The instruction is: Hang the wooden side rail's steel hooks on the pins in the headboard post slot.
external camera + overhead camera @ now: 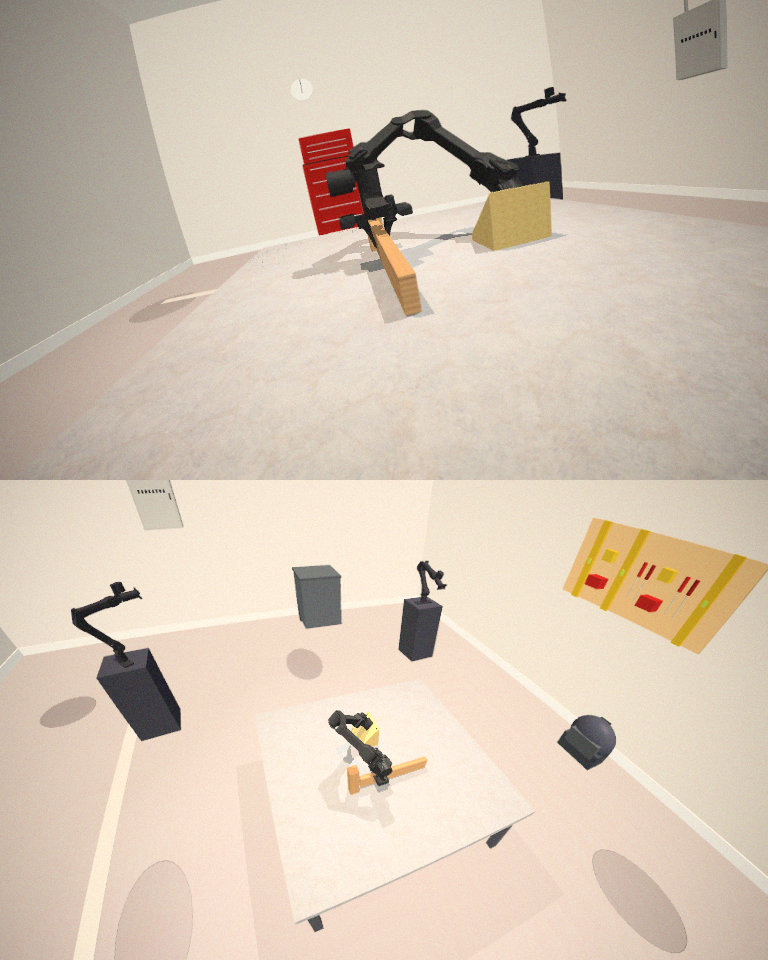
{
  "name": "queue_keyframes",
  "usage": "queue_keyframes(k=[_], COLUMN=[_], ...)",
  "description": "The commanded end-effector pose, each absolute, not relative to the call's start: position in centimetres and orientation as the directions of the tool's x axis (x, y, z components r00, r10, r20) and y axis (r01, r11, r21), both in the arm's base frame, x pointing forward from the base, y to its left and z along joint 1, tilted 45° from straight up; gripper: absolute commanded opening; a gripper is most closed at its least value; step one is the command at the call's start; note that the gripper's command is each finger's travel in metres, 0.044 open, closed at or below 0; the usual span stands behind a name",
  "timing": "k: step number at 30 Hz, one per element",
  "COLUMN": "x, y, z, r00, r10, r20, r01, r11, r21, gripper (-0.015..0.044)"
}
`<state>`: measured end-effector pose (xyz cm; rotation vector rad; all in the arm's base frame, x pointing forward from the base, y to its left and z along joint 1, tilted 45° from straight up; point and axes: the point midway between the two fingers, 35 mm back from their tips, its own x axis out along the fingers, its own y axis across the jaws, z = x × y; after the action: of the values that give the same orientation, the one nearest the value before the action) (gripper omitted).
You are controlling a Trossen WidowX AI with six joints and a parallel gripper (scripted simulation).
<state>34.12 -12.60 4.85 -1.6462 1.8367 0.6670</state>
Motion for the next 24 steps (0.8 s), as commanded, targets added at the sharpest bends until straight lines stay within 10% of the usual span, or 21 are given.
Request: queue_keyframes(k=[1,24], x=[34.34,34.31], y=[-12.41,-12.59], z=[5.30,5.47], r00=[-0.059,-0.059], r10=[-0.706,-0.707], r20=[-0.705,-0.705], r01=[-0.994,-0.994], r11=[0.104,0.104], r21=[-0.021,-0.021], gripper=[0.0000,0.0000])
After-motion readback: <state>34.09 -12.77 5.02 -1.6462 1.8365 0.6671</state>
